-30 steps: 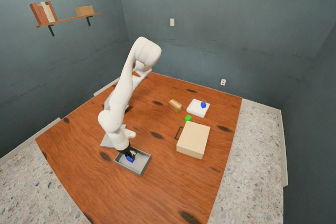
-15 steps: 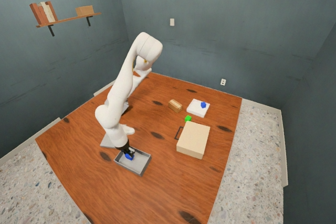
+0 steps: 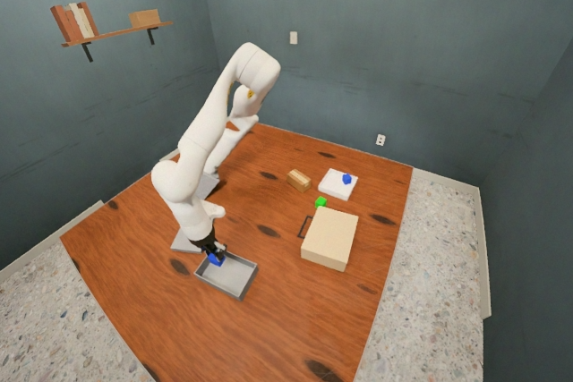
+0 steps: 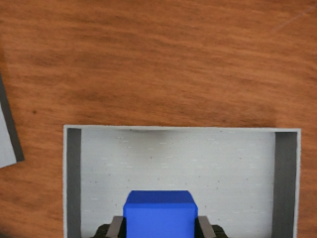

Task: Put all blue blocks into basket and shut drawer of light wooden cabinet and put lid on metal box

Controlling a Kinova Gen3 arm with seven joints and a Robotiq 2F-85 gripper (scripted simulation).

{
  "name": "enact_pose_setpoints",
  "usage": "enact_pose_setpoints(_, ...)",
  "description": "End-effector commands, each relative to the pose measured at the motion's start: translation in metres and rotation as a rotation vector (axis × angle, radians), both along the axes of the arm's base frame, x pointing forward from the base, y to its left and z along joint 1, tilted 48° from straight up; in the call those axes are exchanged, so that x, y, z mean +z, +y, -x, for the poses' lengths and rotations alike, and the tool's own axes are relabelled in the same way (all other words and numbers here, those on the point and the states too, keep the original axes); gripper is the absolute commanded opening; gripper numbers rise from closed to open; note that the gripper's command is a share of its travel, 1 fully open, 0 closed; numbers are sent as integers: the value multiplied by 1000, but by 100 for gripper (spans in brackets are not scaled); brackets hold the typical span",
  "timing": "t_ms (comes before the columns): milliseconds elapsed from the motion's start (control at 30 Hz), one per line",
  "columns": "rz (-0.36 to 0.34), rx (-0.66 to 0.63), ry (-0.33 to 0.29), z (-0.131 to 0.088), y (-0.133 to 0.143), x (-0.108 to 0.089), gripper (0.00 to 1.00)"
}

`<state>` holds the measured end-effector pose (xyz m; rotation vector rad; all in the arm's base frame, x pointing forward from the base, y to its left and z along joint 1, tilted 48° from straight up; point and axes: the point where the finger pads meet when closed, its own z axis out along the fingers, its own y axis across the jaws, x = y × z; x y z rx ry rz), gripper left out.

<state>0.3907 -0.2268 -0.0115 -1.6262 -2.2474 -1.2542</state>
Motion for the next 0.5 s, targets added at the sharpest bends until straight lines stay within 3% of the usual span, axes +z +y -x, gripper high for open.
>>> enact_pose_setpoints(0, 8, -6, 1, 6, -15, 12, 10)
enact_pose_setpoints(467, 3, -6, 4, 18, -32, 30, 10)
